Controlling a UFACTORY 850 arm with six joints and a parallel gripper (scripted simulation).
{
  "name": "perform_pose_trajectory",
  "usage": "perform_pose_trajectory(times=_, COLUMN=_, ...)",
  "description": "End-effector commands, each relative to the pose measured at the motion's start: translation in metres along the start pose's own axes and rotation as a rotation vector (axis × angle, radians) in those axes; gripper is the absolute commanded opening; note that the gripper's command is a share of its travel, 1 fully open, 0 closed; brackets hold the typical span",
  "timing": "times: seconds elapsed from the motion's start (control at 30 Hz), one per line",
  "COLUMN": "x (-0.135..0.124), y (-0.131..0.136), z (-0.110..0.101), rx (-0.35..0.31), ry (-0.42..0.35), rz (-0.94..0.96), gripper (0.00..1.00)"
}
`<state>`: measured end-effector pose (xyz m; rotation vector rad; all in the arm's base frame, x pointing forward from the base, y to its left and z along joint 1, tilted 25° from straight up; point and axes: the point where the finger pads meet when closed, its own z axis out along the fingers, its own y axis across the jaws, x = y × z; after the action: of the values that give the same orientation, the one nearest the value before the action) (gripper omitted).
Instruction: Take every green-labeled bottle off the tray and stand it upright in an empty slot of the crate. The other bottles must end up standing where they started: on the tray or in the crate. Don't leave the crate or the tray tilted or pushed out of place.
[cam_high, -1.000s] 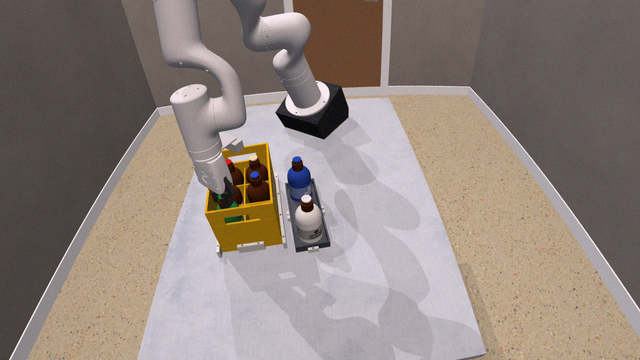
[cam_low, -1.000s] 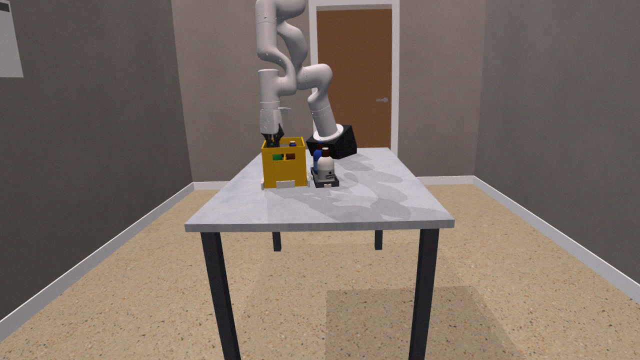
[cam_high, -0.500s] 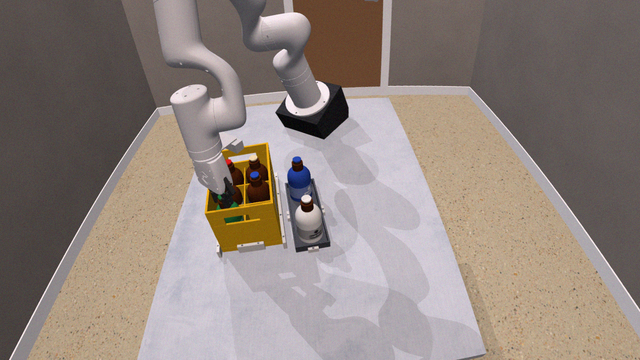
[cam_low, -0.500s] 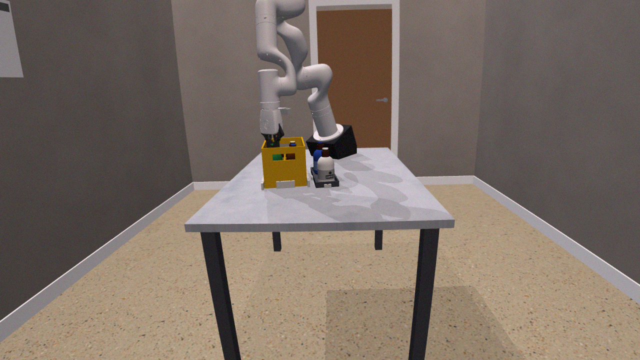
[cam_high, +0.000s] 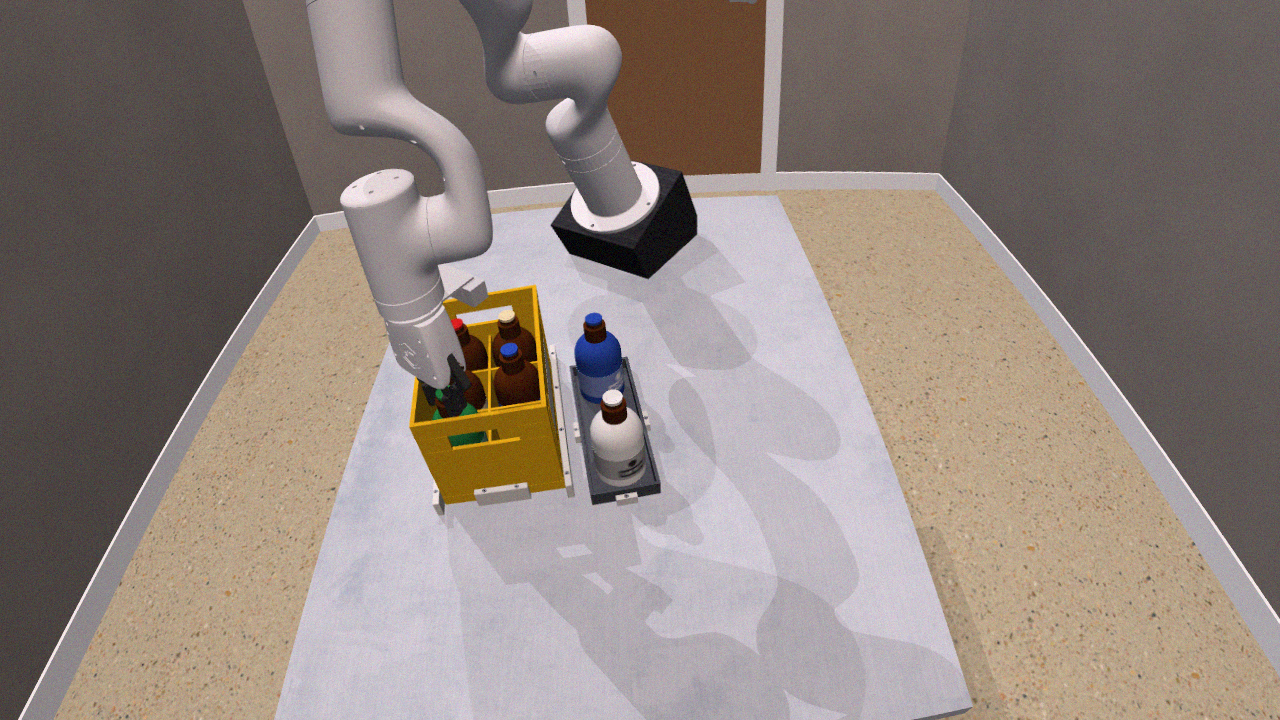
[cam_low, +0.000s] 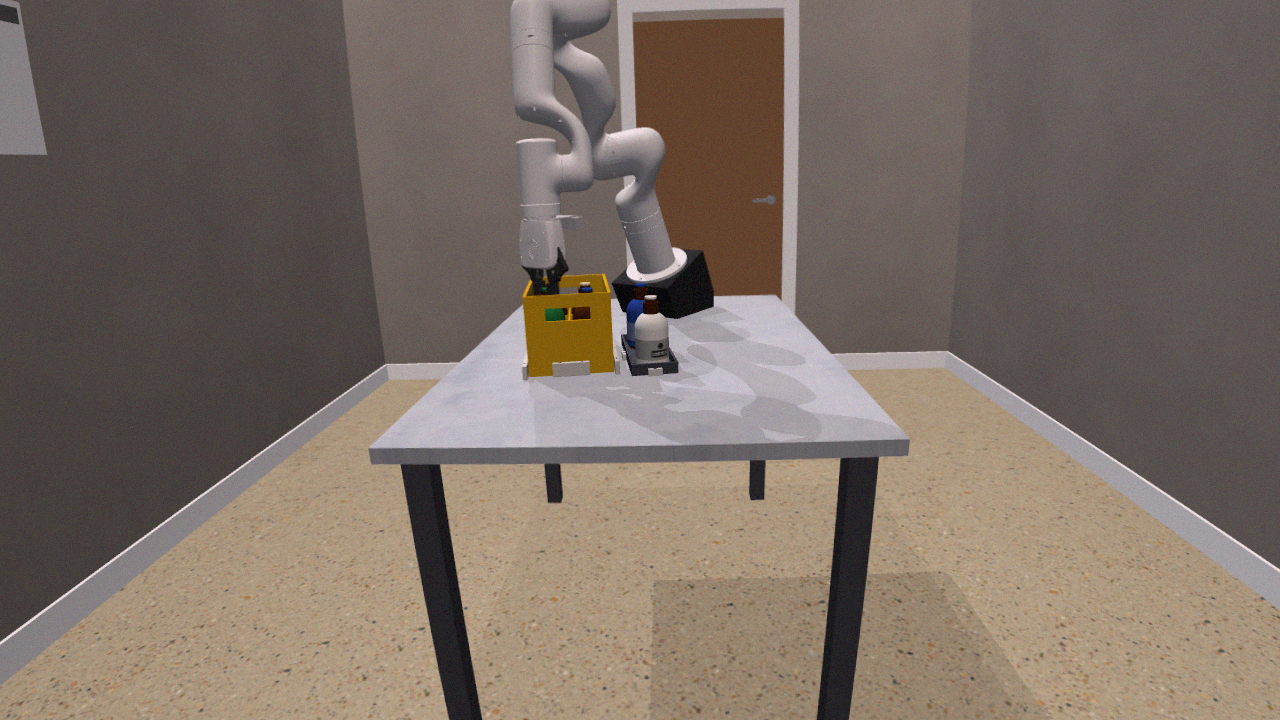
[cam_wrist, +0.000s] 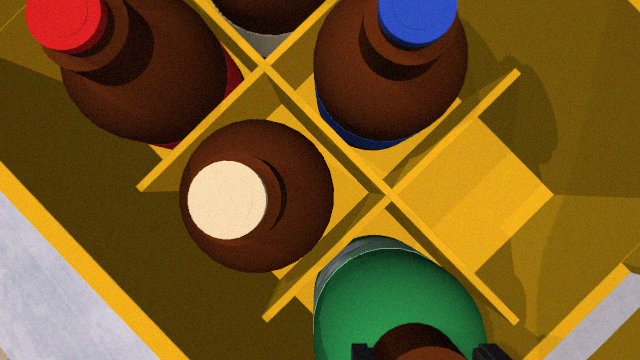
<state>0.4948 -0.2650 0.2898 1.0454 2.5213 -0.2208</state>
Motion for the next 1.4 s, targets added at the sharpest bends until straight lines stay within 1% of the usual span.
perform_pose_trajectory(times=0.0, x=-0.001, y=0.0, z=-0.001, rx=-0.001, ry=-0.001, rz=0.0, gripper=0.0)
perform_pose_trajectory(times=0.6, x=-0.001, y=0.0, z=0.001, rx=-0.001, ry=-0.001, rz=0.0, gripper=0.0)
perform_pose_trajectory(times=1.37, x=-0.001, y=0.0, z=0.01, rx=-0.001, ry=-0.001, rz=0.0, gripper=0.0)
